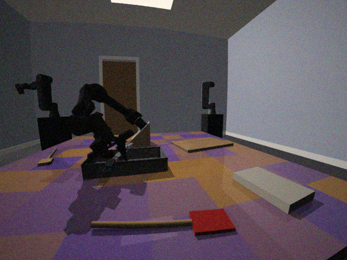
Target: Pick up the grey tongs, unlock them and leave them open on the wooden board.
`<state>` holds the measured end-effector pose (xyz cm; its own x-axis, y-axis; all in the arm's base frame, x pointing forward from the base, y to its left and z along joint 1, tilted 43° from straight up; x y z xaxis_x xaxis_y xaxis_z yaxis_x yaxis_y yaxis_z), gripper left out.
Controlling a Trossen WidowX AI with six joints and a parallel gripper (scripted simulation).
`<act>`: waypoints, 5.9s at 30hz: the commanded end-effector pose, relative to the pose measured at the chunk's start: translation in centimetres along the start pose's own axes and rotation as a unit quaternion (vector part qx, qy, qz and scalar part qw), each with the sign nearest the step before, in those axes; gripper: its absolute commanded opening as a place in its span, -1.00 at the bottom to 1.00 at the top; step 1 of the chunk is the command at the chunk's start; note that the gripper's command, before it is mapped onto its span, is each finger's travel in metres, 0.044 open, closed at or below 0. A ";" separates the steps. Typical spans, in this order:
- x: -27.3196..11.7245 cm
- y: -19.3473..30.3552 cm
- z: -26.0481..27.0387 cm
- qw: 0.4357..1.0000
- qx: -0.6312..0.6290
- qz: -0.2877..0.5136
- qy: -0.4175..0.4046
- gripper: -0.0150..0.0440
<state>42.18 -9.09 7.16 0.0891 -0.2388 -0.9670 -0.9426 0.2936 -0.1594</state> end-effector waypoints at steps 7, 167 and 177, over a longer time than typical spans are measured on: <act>-0.1 0.0 0.0 1.000 0.000 -0.001 0.000 -0.30; 9.2 48.0 37.9 0.577 -0.802 0.143 0.061 -1.00; 9.3 47.6 38.0 0.593 -0.797 0.120 -0.008 -1.00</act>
<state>10.30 37.59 -17.34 -0.1076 -0.3948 -0.9125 -0.0311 -0.9160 0.4000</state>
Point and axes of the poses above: the point midway between the two fingers, 35 mm back from their tips, its own x axis out along the fingers, its own z axis across the jaws, y = z × x, the point moved 5 cm from there along -x, back along the fingers, and after that the axes turned 13 degrees about x, right-handed, at the moved point
